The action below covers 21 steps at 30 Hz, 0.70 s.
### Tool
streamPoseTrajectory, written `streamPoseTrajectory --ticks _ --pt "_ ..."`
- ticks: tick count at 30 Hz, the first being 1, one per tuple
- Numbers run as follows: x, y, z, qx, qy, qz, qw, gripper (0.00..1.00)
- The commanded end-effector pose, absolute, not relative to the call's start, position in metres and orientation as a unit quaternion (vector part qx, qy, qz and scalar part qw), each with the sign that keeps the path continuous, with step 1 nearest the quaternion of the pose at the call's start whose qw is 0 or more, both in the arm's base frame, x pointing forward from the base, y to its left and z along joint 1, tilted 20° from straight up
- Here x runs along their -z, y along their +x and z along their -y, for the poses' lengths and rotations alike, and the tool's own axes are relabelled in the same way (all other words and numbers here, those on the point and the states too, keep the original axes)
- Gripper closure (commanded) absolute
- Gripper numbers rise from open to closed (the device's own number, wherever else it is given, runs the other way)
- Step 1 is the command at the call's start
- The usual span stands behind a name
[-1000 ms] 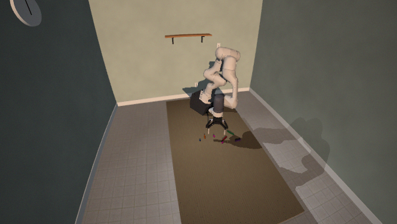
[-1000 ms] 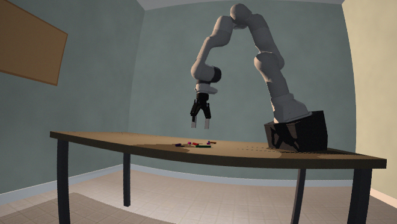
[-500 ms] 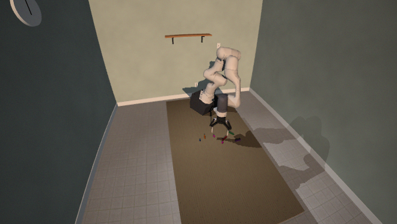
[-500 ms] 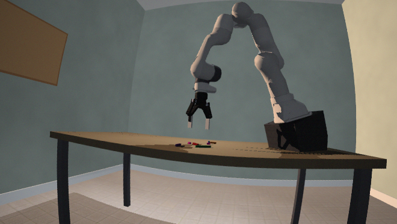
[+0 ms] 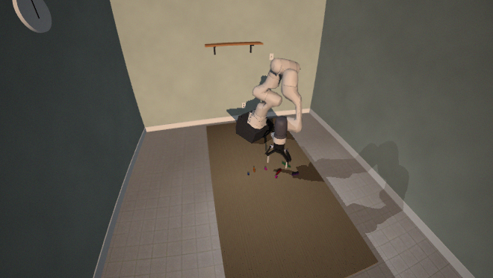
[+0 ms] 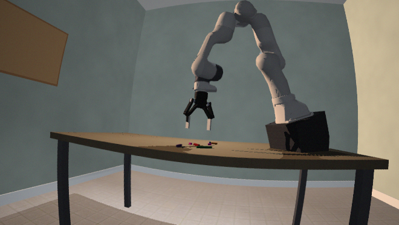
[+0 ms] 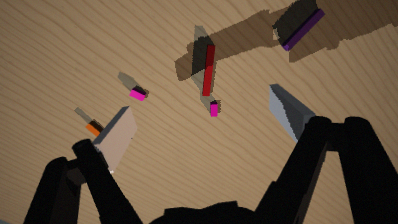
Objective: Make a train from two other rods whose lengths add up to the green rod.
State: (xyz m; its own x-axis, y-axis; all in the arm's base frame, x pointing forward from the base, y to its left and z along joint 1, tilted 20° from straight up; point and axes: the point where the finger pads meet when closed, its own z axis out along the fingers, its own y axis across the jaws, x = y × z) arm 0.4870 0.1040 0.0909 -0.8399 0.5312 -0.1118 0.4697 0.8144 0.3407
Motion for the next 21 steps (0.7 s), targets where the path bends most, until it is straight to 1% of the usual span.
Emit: streamPoseTrajectory --ticks 1,10,11,21 --pt "-0.093 0.486 -0.111 -0.144 0.343 -0.924 0.088 0.0" --pt "-0.095 0.483 -0.125 -0.149 0.38 -0.909 0.083 0.0" --pt "-0.095 0.483 -0.125 -0.149 0.38 -0.909 0.083 0.85" --pt "-0.095 0.483 -0.125 -0.149 0.38 -0.909 0.083 0.85"
